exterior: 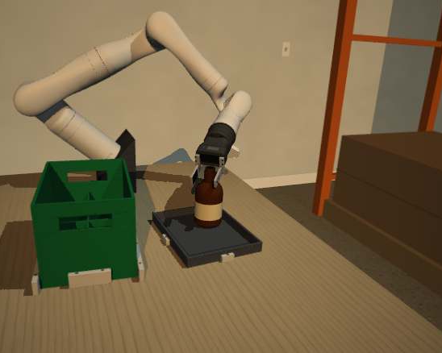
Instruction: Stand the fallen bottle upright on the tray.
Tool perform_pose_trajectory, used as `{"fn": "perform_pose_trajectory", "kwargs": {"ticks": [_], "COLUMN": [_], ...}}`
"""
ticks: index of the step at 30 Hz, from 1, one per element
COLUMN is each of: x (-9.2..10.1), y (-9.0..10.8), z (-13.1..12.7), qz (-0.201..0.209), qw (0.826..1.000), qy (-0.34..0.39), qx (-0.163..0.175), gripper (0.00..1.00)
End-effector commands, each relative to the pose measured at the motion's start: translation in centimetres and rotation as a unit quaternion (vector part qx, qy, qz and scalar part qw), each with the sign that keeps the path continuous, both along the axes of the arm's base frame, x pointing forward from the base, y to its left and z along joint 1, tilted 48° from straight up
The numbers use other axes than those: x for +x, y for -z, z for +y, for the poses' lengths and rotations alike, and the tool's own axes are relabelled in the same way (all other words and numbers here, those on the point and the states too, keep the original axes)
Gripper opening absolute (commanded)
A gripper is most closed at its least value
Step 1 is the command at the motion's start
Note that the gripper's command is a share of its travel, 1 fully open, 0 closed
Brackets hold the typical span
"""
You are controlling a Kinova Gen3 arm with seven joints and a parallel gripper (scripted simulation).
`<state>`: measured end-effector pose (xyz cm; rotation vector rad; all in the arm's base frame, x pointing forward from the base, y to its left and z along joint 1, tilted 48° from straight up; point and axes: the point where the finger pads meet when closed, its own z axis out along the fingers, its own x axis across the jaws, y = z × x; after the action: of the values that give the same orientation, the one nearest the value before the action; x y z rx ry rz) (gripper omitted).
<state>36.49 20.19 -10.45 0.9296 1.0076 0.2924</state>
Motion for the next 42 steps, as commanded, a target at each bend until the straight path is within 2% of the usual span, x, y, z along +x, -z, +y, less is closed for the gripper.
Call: {"fn": "perform_pose_trajectory", "kwargs": {"ticks": [1, 16, 42], "x": [0.0, -0.3, -0.8], "y": [-0.2, -1.7, -5.4], "z": [0.3, 2.0, 6.1], "qz": [0.000, 0.000, 0.000], "qw": [1.000, 1.000, 1.000], "qy": [-0.001, -0.001, -0.001], "qx": [0.002, 0.002, 0.002], "gripper": [1.00, 1.00, 1.00]}}
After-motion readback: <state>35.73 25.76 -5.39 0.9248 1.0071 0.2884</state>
